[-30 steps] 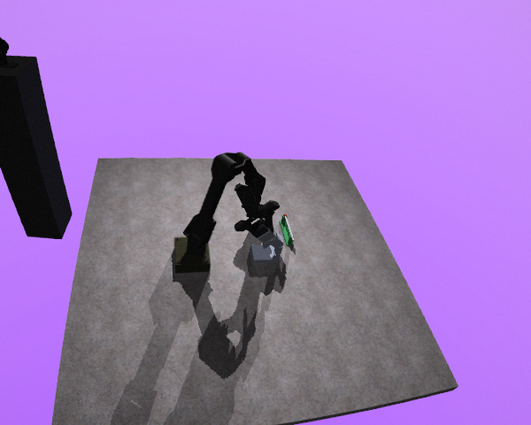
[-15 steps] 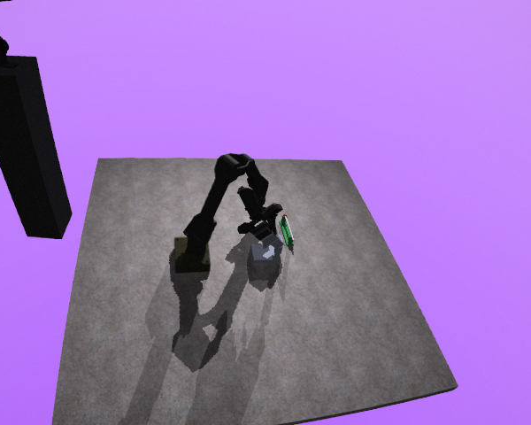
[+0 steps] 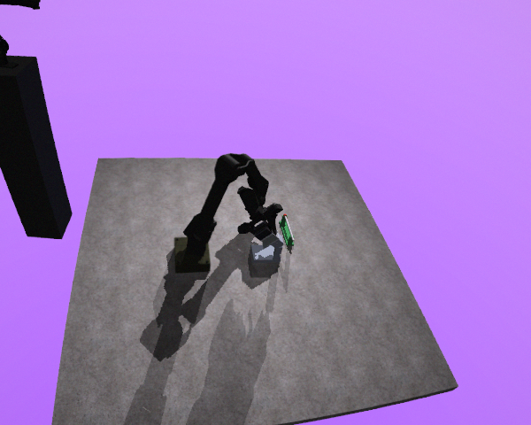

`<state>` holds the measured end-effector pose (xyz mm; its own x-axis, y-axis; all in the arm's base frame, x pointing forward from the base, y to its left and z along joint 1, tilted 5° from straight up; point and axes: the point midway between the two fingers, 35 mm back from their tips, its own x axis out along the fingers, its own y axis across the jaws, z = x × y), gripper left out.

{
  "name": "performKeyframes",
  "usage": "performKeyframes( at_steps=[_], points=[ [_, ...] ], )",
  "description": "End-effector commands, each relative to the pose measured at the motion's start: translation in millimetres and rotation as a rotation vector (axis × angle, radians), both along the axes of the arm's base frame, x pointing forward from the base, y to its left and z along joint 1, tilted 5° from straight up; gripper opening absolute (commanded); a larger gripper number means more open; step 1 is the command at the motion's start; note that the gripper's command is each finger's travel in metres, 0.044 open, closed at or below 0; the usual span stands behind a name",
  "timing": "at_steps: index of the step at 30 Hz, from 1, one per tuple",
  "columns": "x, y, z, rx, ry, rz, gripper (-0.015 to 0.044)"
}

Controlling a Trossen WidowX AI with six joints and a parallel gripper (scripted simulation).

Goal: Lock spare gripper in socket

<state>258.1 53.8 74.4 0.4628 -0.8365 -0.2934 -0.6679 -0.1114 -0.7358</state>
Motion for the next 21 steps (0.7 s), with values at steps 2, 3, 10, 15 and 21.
performKeyframes(
  at_steps=[2, 3, 10, 15, 21],
  points=[
    [0.1, 0.1, 0.0, 0.0, -0.002, 0.001, 0.0105],
    [0.1, 0.1, 0.0, 0.0, -0.002, 0.001, 0.0131],
    [0.1, 0.1, 0.0, 0.0, -0.002, 0.001, 0.0315],
    [0.1, 0.1, 0.0, 0.0, -0.002, 0.001, 0.044],
    [-8.3, -0.3, 7.9, 0.0, -0.001, 0.0, 0.044]
  ],
)
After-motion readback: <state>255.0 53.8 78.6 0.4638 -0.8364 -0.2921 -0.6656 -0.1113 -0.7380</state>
